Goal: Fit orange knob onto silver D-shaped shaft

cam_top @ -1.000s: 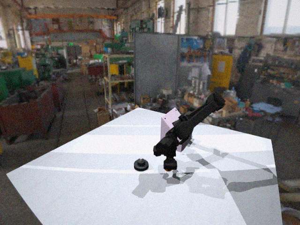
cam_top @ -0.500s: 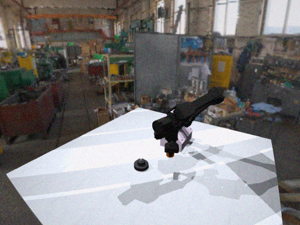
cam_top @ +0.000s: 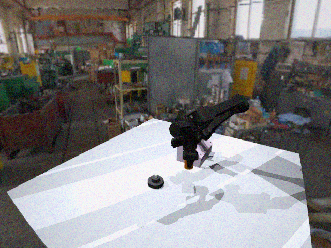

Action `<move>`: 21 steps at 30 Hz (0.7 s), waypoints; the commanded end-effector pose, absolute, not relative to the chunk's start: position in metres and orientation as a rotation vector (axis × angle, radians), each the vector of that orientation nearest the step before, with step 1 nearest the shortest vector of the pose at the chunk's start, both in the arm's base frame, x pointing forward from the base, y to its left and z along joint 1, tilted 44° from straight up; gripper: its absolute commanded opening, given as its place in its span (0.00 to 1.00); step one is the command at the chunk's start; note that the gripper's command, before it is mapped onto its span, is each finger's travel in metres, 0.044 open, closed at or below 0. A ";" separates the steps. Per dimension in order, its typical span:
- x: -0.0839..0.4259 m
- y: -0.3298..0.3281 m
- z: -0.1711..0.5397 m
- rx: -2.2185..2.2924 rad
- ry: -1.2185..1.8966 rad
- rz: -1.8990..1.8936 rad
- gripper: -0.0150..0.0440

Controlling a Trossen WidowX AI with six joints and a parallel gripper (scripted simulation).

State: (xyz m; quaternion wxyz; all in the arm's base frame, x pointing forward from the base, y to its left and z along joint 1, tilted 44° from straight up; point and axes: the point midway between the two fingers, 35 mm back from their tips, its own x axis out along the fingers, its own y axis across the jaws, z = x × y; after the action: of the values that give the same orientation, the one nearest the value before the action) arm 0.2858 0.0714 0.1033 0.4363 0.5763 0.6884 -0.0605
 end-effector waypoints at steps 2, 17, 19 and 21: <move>0.281 0.062 0.110 1.523 1.634 -0.103 0.25; 0.266 0.034 0.130 1.779 1.353 0.078 0.25; 0.264 0.030 0.133 1.809 1.314 0.101 0.25; 0.262 0.027 0.136 1.839 1.275 0.125 0.25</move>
State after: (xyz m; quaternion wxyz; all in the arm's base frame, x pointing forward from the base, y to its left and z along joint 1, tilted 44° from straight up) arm 0.2647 0.0325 0.1314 0.4376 0.7206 0.5366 0.0362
